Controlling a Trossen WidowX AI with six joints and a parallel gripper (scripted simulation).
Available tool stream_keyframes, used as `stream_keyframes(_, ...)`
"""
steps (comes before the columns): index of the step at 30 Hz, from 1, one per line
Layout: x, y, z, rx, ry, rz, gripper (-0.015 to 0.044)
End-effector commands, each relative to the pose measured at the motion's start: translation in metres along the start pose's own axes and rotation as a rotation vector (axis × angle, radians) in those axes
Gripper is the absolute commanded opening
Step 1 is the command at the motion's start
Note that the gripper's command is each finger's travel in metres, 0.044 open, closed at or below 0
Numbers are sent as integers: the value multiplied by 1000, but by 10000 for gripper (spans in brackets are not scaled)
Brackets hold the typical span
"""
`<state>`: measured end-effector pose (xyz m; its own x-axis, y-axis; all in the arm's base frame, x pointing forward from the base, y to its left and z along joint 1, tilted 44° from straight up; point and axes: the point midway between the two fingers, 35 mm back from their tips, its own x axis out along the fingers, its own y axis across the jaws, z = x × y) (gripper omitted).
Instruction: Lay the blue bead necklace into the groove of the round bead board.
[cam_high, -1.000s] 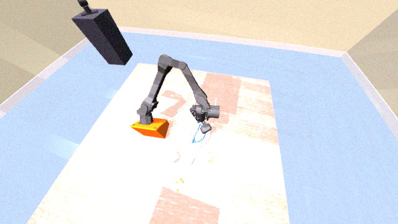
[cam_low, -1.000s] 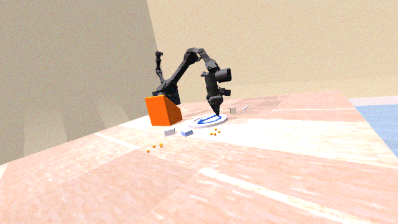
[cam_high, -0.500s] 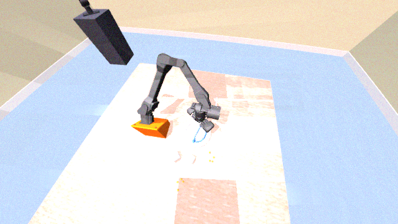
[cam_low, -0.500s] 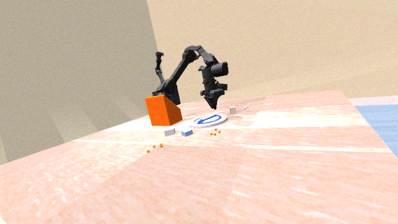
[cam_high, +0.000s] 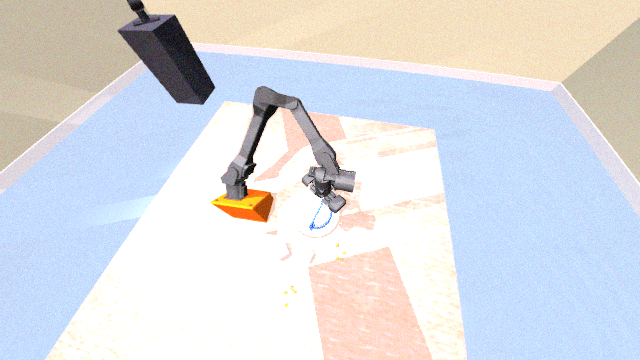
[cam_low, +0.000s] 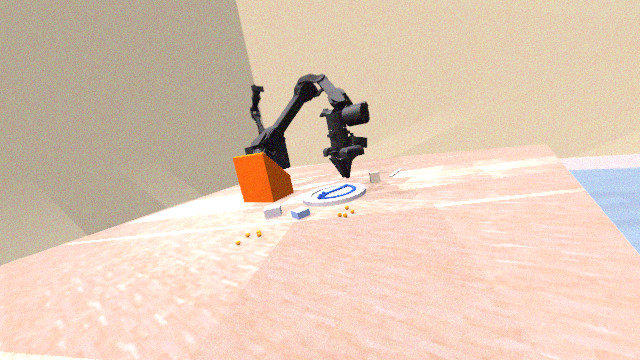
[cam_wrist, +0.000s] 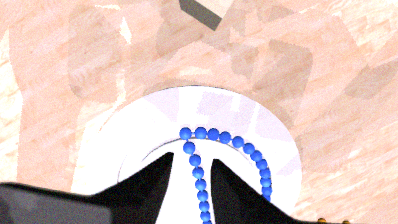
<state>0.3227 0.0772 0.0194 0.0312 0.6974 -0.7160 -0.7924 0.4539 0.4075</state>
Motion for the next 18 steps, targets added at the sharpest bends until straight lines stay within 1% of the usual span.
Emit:
stream_keyframes(1, 7, 1, -2, 8, 2, 4, 120)
stream_keyframes(13, 26, 2, -3, 10, 4, 7, 120)
stream_keyframes(18, 28, 2, -3, 11, 4, 7, 120)
